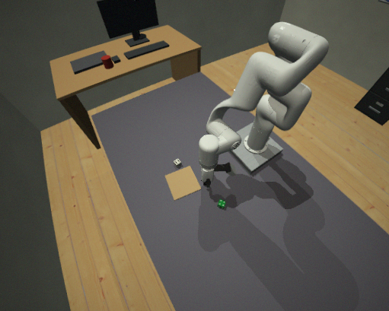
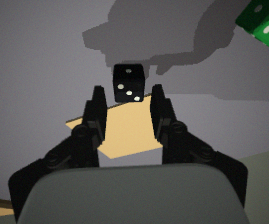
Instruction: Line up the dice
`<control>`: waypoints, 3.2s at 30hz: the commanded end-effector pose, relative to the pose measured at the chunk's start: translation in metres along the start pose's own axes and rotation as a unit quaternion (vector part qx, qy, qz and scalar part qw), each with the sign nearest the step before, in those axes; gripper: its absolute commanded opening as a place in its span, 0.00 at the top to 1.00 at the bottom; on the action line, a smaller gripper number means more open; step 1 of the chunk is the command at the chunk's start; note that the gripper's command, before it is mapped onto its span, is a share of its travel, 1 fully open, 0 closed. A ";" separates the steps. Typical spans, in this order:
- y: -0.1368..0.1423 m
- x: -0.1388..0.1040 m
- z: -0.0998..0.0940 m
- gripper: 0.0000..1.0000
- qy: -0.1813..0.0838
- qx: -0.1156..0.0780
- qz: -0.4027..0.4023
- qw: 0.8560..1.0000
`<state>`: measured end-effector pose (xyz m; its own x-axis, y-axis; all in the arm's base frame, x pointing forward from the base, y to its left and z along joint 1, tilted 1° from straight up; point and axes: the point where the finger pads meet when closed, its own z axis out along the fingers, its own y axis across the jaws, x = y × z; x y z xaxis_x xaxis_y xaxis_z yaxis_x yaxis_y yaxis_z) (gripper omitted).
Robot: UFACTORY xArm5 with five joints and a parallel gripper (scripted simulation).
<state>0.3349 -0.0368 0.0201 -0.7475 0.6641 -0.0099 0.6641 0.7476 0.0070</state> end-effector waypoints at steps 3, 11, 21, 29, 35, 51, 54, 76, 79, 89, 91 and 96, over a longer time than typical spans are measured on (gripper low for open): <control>0.001 -0.001 0.000 0.53 -0.001 -0.001 0.000 1.000; 0.001 -0.001 0.008 0.53 -0.001 -0.001 0.000 1.000; 0.001 -0.001 0.028 0.53 -0.001 -0.001 0.000 1.000; 0.001 -0.001 0.033 0.53 -0.001 -0.001 0.000 1.000; 0.001 -0.001 0.033 0.53 -0.001 -0.001 0.000 1.000; 0.001 -0.001 0.033 0.53 -0.001 -0.001 0.000 1.000; 0.001 -0.001 0.033 0.53 -0.001 -0.001 0.000 1.000; 0.001 -0.001 0.033 0.73 -0.001 -0.001 0.000 1.000; 0.001 -0.001 0.033 0.73 -0.001 -0.001 0.000 1.000; 0.001 -0.001 0.033 0.73 -0.001 -0.001 0.000 1.000; 0.001 -0.001 0.033 0.73 -0.001 -0.001 0.000 1.000; 0.001 -0.001 0.033 0.73 -0.001 -0.001 0.000 1.000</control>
<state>0.3351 -0.0368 -0.0140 -0.7475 0.6641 -0.0100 0.6641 0.7476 0.0070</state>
